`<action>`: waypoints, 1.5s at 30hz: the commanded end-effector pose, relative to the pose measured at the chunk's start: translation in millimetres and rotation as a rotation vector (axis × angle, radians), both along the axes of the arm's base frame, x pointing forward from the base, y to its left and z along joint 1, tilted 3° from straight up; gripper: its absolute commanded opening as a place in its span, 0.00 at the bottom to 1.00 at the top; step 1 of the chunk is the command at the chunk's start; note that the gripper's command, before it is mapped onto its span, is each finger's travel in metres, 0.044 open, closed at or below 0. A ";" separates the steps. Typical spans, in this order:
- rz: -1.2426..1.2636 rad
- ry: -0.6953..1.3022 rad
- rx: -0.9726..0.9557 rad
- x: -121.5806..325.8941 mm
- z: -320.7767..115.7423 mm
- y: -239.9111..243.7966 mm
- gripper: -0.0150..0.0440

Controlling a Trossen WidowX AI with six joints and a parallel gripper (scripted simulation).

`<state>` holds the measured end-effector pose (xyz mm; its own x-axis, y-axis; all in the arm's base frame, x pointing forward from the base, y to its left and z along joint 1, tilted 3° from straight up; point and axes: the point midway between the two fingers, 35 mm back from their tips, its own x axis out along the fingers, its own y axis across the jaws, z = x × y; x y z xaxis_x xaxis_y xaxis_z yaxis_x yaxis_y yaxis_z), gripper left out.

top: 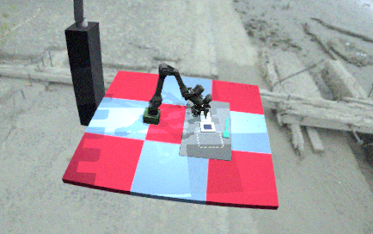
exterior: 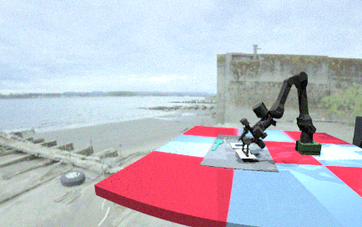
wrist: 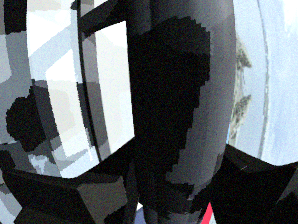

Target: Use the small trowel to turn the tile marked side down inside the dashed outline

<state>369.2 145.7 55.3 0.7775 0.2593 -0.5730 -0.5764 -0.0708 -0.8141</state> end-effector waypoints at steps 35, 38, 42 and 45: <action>-0.012 -0.025 -0.089 9.5 7.8 -39.6 0.25; -0.014 -0.029 -0.104 9.2 11.8 -39.9 0.25; -0.014 -0.030 -0.106 9.3 18.9 -42.4 0.25; -0.014 -0.030 -0.106 9.5 24.0 -44.8 0.25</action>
<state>373.8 102.4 63.7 0.7770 0.1862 -0.6013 -0.5818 -0.1521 -0.7990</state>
